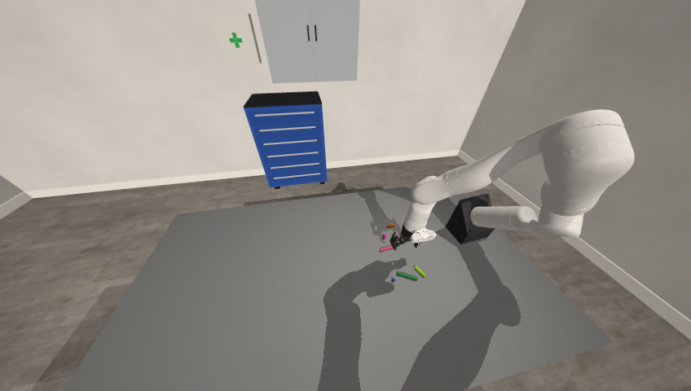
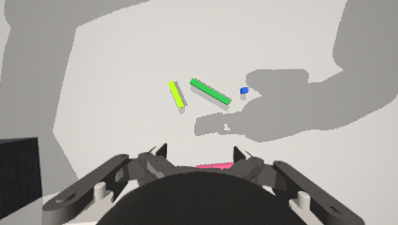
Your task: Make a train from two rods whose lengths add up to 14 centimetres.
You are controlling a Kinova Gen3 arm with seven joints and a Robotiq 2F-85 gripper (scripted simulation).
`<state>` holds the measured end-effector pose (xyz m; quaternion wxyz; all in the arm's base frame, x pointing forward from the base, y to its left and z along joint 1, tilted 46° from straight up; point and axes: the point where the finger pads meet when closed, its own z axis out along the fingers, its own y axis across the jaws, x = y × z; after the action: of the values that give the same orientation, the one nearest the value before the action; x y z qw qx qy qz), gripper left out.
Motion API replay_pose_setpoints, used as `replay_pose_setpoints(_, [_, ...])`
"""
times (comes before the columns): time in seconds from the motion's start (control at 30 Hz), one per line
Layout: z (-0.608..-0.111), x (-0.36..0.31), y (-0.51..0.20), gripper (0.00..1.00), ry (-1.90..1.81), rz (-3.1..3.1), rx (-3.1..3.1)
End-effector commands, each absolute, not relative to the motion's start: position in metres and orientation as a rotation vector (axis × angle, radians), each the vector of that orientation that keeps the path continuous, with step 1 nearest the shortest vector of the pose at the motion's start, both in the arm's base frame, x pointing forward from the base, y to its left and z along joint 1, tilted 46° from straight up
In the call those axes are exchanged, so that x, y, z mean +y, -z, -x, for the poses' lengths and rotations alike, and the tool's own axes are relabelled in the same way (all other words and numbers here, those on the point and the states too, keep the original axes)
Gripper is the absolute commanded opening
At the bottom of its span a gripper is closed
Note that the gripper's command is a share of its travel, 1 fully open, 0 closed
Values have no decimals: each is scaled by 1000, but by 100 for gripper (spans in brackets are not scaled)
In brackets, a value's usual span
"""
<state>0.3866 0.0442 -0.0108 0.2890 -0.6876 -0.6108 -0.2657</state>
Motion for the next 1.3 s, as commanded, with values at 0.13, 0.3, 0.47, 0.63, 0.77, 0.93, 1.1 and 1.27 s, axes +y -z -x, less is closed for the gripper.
replay_pose_setpoints(0.13, [-384, 46, 7, 100, 688, 1862, -1589])
replay_pose_setpoints(0.3, [-382, 48, 5, 100, 666, 1891, -1542])
replay_pose_setpoints(0.47, [-377, 55, -3, 100, 605, 1966, -1412])
replay_pose_setpoints(0.63, [-370, 64, -13, 100, 520, 2061, -1224])
replay_pose_setpoints(0.77, [-365, 71, -22, 100, 443, 2138, -1046])
replay_pose_setpoints(0.93, [-361, 77, -30, 100, 385, 2188, -907])
replay_pose_setpoints(1.1, [-355, 86, -41, 100, 299, 2252, -690])
replay_pose_setpoints(1.27, [-351, 93, -49, 100, 234, 2288, -518])
